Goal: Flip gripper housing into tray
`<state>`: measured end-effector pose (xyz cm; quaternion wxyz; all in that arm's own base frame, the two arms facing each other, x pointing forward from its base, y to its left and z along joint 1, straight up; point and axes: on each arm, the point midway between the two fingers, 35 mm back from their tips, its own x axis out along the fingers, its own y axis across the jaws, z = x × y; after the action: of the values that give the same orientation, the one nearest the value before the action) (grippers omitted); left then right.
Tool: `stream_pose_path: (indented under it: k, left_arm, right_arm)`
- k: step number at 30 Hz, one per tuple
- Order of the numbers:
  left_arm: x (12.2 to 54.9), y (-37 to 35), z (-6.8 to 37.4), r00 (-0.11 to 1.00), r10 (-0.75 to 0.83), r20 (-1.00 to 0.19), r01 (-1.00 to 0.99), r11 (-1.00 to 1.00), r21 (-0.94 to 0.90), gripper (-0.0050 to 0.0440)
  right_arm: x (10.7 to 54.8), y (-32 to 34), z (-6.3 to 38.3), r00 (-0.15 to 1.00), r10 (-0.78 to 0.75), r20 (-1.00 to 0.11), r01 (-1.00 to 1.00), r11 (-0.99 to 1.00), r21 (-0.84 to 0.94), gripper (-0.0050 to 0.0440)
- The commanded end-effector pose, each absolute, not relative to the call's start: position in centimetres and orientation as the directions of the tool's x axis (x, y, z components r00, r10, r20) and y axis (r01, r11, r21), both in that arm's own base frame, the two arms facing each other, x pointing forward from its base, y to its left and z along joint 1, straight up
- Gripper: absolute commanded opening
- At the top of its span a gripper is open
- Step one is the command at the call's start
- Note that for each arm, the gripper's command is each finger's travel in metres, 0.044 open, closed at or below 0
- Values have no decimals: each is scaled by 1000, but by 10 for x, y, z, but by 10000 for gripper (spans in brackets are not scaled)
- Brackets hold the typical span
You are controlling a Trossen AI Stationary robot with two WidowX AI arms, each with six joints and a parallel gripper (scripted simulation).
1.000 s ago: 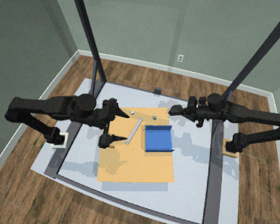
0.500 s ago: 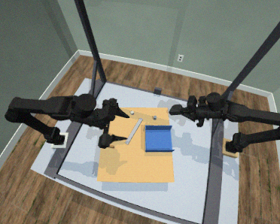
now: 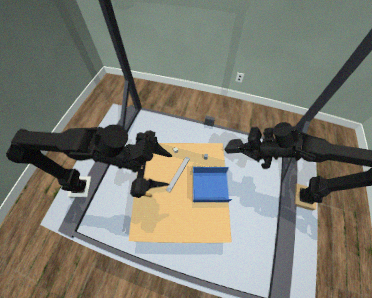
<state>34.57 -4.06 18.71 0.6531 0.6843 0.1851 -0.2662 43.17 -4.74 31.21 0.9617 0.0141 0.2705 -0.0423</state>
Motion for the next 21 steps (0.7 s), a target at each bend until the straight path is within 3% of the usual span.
stream_pose_path:
  k: [1,21]
  left_arm:
    - [347,-41,194,792,-99,-602,598,-74,798,114]
    - [344,-40,189,746,-97,-659,656,-70,752,114]
  right_arm:
    - [428,-47,326,866,-78,-495,89,996,-1,437]
    - [428,-47,326,866,-78,-495,89,996,-1,437]
